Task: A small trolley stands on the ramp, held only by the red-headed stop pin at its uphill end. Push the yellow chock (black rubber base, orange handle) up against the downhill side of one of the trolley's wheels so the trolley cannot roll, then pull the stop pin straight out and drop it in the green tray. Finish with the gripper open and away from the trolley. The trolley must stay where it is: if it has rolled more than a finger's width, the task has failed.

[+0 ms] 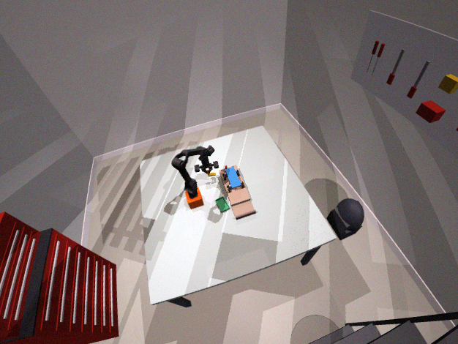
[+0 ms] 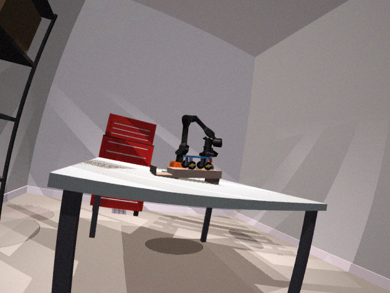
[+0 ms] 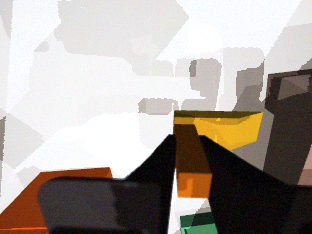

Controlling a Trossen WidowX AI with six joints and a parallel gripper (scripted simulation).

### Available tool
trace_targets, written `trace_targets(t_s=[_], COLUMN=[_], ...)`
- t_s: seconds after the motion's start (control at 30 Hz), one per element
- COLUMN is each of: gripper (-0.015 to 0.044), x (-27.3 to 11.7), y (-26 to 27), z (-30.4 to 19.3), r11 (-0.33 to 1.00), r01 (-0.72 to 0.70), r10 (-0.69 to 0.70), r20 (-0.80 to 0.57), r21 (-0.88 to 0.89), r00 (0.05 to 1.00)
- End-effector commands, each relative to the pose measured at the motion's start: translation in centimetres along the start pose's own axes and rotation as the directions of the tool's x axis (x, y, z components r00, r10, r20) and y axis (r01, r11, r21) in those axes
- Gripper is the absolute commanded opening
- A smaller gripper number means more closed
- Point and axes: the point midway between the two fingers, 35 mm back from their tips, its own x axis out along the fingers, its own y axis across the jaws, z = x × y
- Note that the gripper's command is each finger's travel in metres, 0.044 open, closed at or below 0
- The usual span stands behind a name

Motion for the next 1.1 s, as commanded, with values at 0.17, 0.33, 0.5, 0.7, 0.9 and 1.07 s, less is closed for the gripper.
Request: trace_targets(t_s=[0.17,0.33,0.5,0.7,0.9,1.07], gripper=[0.0,0.0,0.0,0.0,0.0,0.0], x=[-3.2,-4.9,-6.6,-6.9,-6.9,-6.9], y=[-0.1,-0.2,-0.4,-0.4,-0.4,-0.4], z=[0.1,0.1,0.1,0.1,0.1,0.1], r11=[1.0,1.0,1.0,1.0,0.989,0.949], r01=[0.009,0.009,0.009,0.009,0.009,0.008], r10=[-0.009,-0.009,-0.009,-0.009,-0.009,-0.01], r20=[0.003,0.004,0.004,0.004,0.004,0.005], r21=[0.003,0.003,0.003,0.003,0.149,0.316], r00=[1.0,1.0,1.0,1.0,1.0,1.0])
